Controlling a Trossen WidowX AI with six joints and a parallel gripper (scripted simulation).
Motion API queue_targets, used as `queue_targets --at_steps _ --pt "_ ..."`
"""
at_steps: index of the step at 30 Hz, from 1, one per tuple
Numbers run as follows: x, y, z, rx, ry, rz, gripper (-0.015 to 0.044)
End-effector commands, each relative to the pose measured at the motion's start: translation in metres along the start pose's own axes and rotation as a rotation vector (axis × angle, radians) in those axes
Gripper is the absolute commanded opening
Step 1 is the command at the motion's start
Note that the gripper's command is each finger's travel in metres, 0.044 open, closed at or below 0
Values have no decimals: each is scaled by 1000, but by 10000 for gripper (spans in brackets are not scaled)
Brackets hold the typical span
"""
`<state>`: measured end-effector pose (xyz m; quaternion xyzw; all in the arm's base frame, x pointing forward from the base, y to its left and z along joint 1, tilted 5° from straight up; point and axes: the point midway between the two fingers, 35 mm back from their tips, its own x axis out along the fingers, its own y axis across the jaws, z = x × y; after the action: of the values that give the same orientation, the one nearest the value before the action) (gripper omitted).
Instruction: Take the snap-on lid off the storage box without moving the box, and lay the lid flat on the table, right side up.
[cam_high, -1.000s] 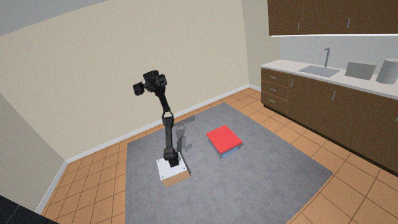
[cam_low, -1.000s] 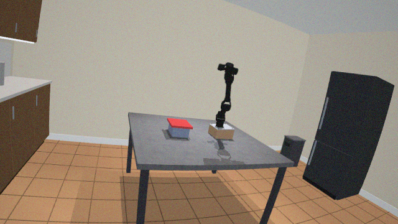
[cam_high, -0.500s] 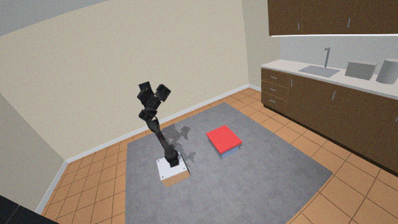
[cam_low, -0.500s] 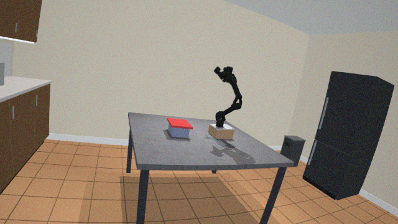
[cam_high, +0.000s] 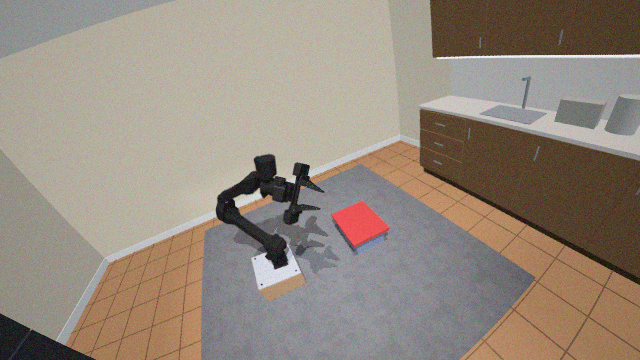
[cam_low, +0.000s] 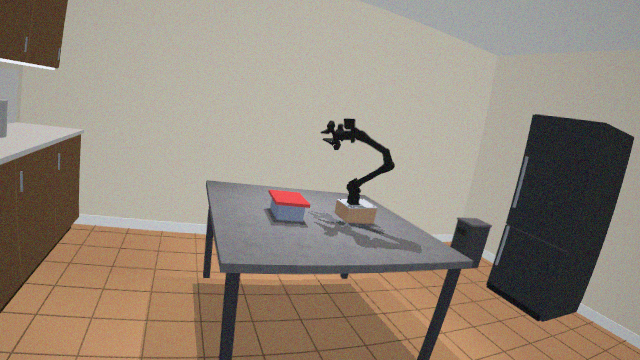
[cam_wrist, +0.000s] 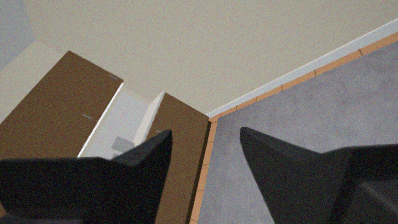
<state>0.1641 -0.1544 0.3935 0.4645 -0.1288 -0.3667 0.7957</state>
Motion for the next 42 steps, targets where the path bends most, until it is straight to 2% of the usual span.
queue_targets --at_steps 1,5,9,15,20,34,39,42 --pt "20 -12 -64 94 197 3 235" --pt "25 -27 -130 157 382 -19 235" --pt "22 -40 -169 189 488 -48 235" --pt "-7 -79 -259 230 725 -143 235" --pt "-27 -103 -295 248 820 -203 235" --pt "-31 -109 -302 251 837 -216 235" --pt "-21 -149 -332 251 837 -216 235" --pt "-21 -151 -333 251 837 -216 235"
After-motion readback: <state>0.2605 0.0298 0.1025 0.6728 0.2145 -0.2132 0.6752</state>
